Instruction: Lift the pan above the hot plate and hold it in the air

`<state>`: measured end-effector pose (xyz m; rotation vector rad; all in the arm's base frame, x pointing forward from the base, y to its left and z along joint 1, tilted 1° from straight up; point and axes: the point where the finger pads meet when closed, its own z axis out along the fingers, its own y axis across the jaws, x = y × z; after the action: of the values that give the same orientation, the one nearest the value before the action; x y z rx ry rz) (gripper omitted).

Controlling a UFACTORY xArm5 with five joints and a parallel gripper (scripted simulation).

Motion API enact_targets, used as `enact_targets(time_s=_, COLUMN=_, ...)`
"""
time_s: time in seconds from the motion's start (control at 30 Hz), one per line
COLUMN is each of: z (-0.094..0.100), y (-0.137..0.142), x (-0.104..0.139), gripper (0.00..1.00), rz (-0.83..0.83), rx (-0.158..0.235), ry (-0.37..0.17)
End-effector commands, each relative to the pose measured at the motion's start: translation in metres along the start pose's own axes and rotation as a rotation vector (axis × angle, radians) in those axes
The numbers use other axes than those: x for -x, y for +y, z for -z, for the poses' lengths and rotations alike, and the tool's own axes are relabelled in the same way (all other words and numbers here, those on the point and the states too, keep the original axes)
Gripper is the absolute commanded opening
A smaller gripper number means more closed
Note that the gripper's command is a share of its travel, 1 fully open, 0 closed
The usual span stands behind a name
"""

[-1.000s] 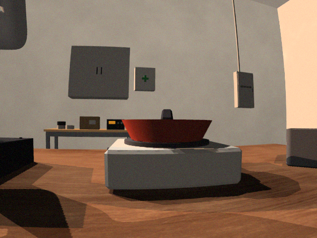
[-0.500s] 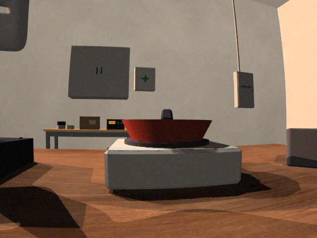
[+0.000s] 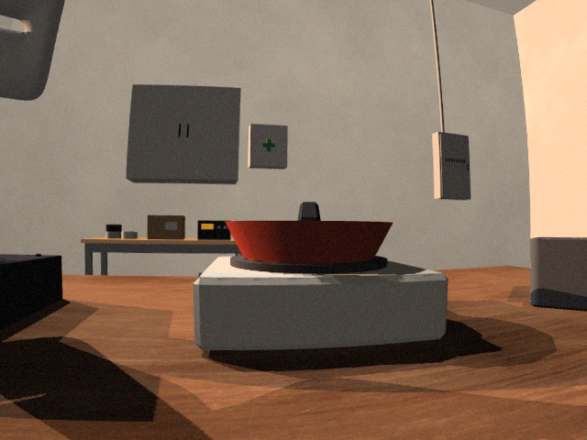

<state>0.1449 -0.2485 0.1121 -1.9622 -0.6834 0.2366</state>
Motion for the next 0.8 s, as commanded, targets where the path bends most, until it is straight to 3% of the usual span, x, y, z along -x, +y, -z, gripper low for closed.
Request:
enact_targets(time_s=0.0, z=0.013, y=0.003, x=-0.028, gripper=1.00, rz=-0.110, rx=0.095, ry=-0.088)
enact_targets(time_s=0.2, z=0.025, y=0.004, x=-0.071, gripper=1.00, rz=-0.241, rx=0.242, ry=-0.175)
enact_targets(time_s=0.37, z=0.033, y=0.001, x=-0.110, gripper=1.00, rz=-0.339, rx=0.382, ry=-0.217)
enact_targets(time_s=0.43, z=0.033, y=0.001, x=-0.110, gripper=1.00, rz=-0.339, rx=0.382, ry=-0.217)
enact_targets(time_s=0.5, z=0.036, y=-0.004, x=-0.141, gripper=1.00, rz=-0.401, rx=0.490, ry=-0.228)
enact_targets(time_s=0.57, z=0.037, y=-0.006, x=-0.152, gripper=1.00, rz=-0.422, rx=0.529, ry=-0.227)
enact_targets(time_s=0.77, z=0.036, y=-0.019, x=-0.203, gripper=1.00, rz=-0.498, rx=0.696, ry=-0.195)
